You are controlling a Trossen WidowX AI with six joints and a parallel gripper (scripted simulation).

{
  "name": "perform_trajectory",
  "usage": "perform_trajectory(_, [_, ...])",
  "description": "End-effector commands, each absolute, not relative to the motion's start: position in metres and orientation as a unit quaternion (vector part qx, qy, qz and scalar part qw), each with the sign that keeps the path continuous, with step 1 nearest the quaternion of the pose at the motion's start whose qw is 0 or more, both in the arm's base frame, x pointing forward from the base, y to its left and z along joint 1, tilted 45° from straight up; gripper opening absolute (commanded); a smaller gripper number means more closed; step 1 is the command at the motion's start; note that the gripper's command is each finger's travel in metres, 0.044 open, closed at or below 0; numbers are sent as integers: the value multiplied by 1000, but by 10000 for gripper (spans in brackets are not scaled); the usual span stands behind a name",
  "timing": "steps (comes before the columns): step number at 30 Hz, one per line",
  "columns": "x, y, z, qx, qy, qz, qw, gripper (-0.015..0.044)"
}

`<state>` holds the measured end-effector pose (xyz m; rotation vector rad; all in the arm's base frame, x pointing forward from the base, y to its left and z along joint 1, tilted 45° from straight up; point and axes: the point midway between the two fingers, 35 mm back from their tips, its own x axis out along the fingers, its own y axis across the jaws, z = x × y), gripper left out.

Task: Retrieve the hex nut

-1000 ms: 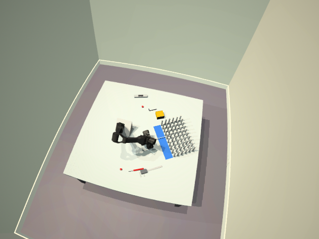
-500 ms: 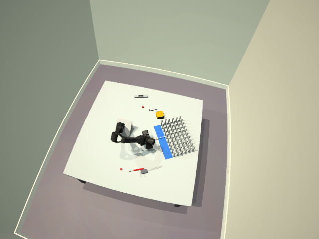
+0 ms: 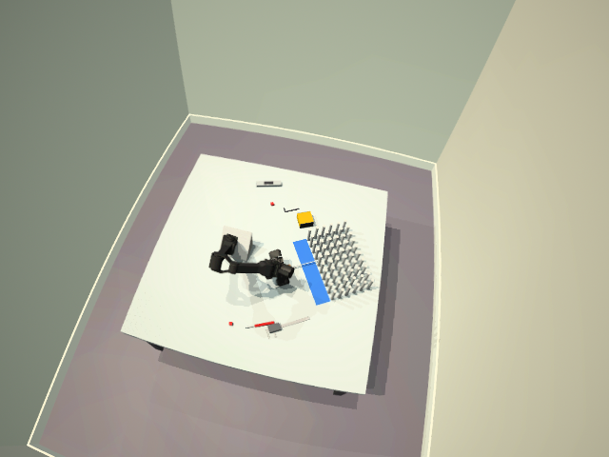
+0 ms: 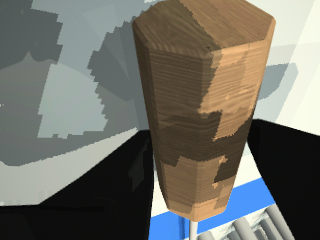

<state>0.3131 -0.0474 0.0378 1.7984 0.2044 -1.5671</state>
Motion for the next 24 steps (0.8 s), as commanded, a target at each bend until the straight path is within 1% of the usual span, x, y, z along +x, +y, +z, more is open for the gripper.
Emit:
perform_trajectory(1, [308, -49, 39, 698, 82, -610, 366, 0])
perform_trajectory(24, [296, -55, 44, 698, 82, -610, 366, 0])
